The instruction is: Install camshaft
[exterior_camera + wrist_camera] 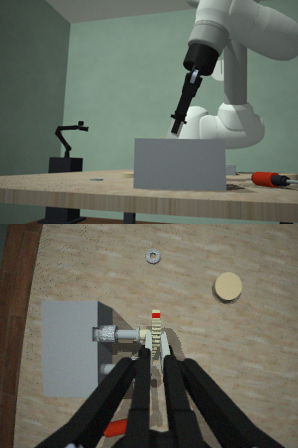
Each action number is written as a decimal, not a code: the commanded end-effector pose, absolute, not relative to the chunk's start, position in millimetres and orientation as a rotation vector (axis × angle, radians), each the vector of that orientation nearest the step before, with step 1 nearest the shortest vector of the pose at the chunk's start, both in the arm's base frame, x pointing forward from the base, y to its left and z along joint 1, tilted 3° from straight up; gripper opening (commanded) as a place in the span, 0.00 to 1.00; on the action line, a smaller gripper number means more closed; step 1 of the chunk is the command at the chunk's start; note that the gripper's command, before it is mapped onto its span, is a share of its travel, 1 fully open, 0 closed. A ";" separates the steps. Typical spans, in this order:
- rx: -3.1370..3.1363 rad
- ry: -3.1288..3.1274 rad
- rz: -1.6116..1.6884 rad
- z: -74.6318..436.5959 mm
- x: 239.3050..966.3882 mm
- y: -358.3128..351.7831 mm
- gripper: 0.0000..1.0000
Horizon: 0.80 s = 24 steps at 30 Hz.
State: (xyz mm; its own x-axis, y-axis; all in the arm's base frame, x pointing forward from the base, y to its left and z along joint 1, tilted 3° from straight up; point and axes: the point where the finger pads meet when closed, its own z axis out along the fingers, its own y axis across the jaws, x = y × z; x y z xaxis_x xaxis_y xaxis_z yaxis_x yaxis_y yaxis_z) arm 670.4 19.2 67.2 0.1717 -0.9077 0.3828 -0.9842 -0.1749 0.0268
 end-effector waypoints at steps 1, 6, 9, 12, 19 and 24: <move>2.182 -1.819 0.409 67.3 672.1 19.5 0.05; 2.182 -1.819 0.409 67.2 676.1 20.2 0.05; 2.182 -1.819 0.409 67.1 678.8 20.7 0.05; 2.182 -1.819 0.409 67.1 680.6 21.0 0.05; 2.182 -1.819 0.409 66.9 685.3 21.8 0.05; 2.182 -1.819 0.409 66.9 687.9 22.3 0.05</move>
